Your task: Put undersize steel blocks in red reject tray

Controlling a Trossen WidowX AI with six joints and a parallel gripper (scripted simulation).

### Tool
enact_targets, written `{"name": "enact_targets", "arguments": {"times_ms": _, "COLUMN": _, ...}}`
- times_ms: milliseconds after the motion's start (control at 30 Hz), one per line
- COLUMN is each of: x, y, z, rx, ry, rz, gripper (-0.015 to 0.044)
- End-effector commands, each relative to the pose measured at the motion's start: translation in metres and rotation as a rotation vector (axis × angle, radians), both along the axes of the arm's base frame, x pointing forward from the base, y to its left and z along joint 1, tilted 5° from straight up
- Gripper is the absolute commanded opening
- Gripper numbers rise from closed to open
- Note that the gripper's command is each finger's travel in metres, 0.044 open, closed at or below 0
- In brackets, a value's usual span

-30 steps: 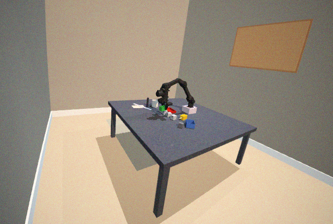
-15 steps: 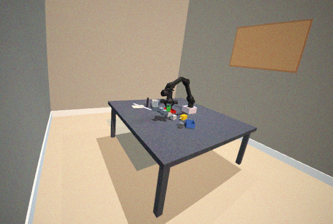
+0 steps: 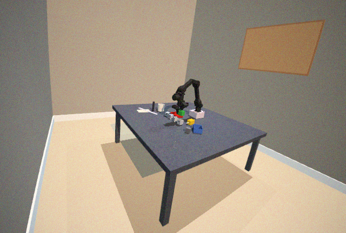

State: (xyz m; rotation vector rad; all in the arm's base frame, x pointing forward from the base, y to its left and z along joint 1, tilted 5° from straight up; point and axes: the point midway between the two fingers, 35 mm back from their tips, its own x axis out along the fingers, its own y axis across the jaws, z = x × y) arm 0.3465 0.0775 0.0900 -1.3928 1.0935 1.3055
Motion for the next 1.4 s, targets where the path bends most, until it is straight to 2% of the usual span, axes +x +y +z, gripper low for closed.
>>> {"name": "enact_targets", "arguments": {"times_ms": 0, "x": -0.056, "y": 0.009, "z": -0.006, "rx": -0.061, "ry": -0.023, "rz": 0.919, "gripper": 0.0000}}
{"name": "enact_targets", "arguments": {"times_ms": 400, "x": -0.093, "y": 0.010, "z": -0.019, "rx": -0.111, "ry": -0.018, "rz": 1.558, "gripper": 0.0000}}
{"name": "enact_targets", "arguments": {"times_ms": 900, "x": -0.093, "y": 0.010, "z": -0.020, "rx": -0.112, "ry": -0.018, "rz": 1.569, "gripper": 0.0000}}
{"name": "enact_targets", "arguments": {"times_ms": 1367, "x": -0.089, "y": 0.010, "z": -0.049, "rx": -0.112, "ry": -0.018, "rz": 1.569, "gripper": 0.0000}}
